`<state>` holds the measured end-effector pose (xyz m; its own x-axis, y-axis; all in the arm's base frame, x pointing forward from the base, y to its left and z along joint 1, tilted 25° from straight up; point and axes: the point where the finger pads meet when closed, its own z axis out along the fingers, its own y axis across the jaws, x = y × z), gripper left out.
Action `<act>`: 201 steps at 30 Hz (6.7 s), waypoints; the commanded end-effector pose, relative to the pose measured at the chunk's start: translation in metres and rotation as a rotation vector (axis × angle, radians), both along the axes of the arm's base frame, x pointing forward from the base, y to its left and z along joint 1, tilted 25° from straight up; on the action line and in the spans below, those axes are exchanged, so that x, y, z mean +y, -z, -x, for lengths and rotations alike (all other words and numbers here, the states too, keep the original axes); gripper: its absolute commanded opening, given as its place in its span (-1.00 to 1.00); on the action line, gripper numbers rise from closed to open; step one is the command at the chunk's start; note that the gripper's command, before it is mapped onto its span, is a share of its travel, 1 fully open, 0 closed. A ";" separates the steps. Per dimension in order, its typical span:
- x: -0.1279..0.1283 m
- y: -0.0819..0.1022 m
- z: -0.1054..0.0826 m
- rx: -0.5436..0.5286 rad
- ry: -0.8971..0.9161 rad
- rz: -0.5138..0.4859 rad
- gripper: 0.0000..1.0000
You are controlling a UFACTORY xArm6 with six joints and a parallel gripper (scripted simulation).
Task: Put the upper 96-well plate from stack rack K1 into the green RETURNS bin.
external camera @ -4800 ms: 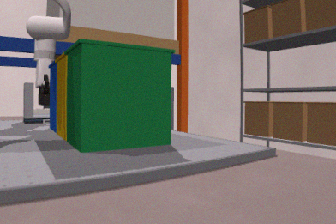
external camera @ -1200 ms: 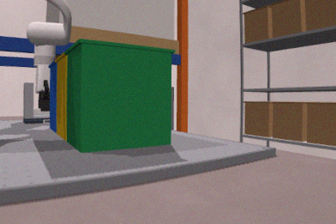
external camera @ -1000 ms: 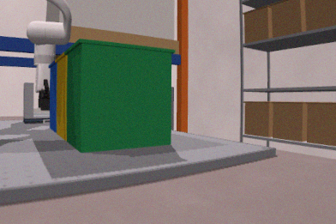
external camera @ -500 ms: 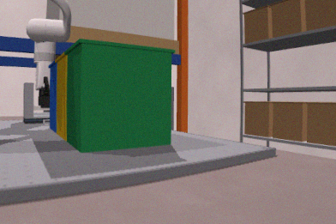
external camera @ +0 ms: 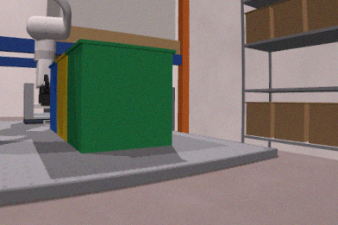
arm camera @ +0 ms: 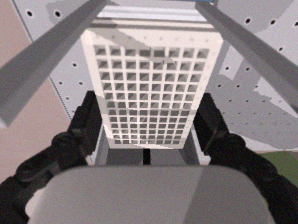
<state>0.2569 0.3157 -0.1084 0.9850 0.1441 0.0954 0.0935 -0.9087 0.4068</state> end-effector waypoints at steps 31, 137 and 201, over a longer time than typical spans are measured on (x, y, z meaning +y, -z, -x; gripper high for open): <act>0.017 -0.036 0.005 -0.002 -0.001 -0.004 -1.00; 0.074 -0.170 0.027 -0.001 -0.001 -0.004 -1.00; -0.078 -0.235 -0.014 -0.005 0.005 -0.004 -1.00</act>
